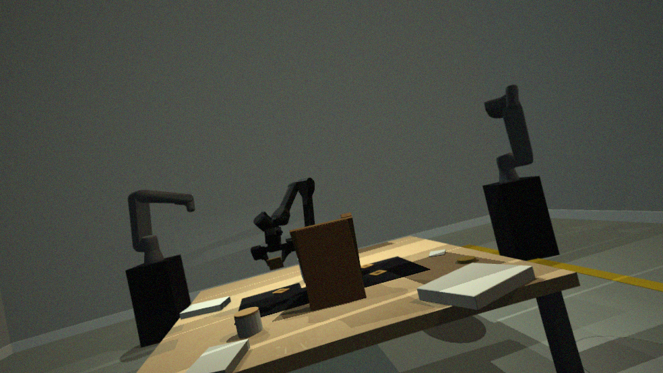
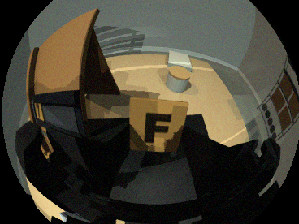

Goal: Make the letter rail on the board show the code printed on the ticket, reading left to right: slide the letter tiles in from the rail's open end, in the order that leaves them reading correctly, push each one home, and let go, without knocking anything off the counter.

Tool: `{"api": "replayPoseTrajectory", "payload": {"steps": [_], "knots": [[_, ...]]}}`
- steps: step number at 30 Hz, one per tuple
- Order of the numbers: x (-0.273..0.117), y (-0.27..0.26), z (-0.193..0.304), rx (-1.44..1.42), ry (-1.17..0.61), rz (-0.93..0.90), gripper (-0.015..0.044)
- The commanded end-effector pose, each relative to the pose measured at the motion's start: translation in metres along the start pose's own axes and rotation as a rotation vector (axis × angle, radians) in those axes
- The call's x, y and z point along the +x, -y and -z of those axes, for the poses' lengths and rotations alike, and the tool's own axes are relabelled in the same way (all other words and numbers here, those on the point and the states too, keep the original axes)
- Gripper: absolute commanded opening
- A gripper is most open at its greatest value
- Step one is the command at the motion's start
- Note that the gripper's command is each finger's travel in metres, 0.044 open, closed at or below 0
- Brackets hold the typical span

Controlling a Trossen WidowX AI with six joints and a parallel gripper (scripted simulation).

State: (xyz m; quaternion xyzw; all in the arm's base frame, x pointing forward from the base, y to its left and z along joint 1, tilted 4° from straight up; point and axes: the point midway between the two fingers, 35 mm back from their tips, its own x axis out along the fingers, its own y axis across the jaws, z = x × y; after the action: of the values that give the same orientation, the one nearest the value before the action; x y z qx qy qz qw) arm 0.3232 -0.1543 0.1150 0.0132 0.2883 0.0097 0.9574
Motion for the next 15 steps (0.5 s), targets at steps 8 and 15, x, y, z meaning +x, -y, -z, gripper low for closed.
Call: {"api": "replayPoseTrajectory", "payload": {"steps": [8,15], "knots": [[-0.0002,-0.0018,-0.0007,-0.007,0.006,-0.003,0.0000],[-0.0002,-0.0057,-0.0004,-0.007,0.006,-0.003,0.0000]]}}
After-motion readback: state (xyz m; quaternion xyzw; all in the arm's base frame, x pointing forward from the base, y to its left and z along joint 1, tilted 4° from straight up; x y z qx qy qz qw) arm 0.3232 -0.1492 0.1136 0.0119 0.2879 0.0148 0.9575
